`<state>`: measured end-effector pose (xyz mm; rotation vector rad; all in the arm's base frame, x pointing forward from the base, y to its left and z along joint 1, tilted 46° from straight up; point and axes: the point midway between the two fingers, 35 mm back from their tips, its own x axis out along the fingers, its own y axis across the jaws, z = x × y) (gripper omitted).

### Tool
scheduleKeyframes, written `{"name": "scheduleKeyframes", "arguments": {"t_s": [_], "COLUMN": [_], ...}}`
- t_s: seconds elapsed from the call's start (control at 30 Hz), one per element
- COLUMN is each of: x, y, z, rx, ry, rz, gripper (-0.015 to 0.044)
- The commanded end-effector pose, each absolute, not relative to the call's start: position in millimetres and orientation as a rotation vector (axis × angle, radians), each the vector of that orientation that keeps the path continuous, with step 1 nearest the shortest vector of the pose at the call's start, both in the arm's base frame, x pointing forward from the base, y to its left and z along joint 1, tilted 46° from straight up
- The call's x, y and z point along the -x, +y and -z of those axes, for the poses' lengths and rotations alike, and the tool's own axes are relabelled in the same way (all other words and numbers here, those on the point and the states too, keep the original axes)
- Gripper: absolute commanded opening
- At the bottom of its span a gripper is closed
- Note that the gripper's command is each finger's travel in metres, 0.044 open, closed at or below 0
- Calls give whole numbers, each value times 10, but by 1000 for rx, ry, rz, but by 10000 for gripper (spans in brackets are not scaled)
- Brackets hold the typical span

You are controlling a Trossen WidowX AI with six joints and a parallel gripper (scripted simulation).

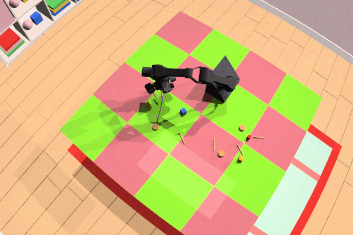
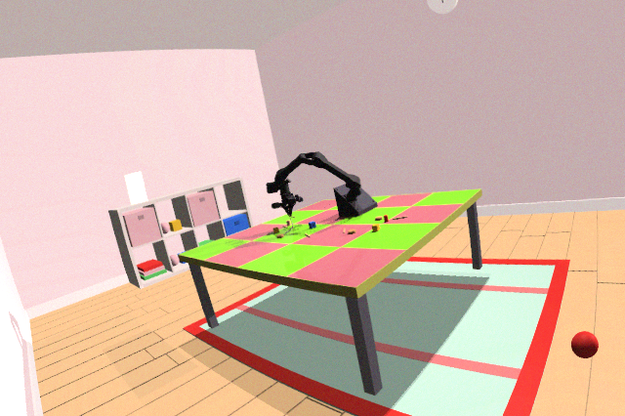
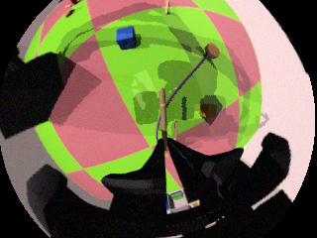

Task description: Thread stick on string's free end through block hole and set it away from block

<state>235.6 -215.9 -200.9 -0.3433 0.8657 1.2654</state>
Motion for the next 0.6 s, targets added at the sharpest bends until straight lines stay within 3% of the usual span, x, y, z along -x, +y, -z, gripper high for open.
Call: {"name": "scheduleKeyframes", "arguments": {"t_s": [0.0,0.57], "x": [-2323,-2247], "y": [-2185,-2282], "z": [2058,2163], "rx": [344,348], "ry": [869,874], "rz": [-1272,-1272], "gripper": [0,0]}}
